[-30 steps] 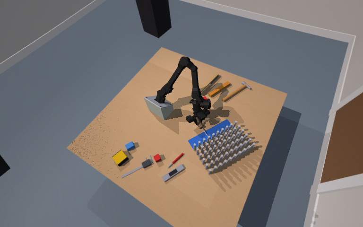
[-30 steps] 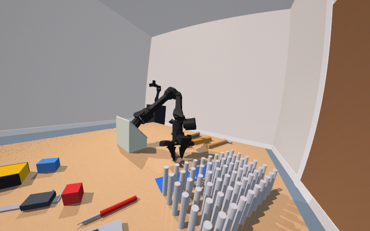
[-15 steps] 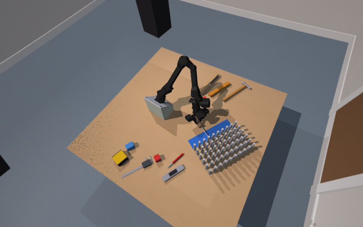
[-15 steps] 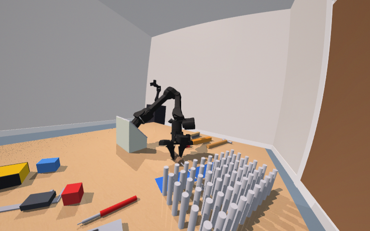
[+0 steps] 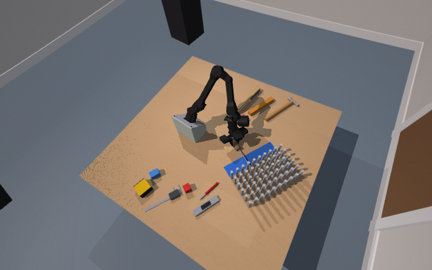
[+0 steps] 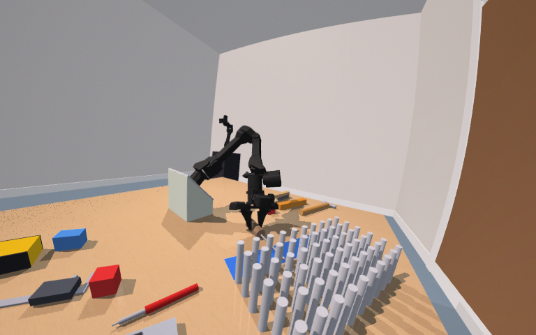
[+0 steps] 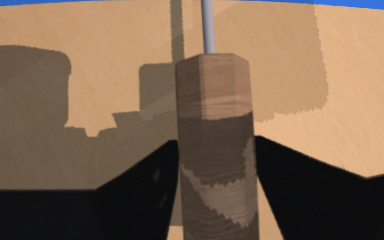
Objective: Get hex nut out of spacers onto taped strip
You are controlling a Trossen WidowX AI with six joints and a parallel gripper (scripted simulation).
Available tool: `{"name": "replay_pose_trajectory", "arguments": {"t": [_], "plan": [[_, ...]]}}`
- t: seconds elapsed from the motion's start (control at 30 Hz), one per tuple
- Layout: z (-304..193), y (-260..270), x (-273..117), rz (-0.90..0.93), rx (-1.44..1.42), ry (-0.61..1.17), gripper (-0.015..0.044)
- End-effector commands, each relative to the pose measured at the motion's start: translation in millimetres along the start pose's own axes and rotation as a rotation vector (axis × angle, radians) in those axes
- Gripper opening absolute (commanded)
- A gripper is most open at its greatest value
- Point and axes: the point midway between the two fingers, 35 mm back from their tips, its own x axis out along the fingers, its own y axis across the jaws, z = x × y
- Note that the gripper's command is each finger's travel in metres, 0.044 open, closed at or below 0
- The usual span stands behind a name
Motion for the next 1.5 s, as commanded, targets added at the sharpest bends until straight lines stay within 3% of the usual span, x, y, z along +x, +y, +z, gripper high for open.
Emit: {"name": "replay_pose_trajectory", "arguments": {"t": [0.0, 1.47], "plan": [[-2.9, -1.3, -1.6, -0.004, 0.007, -0.004, 0.0], [-27.3, -1.4, -12.1, -0.004, 0.008, -0.003, 0.0]]}}
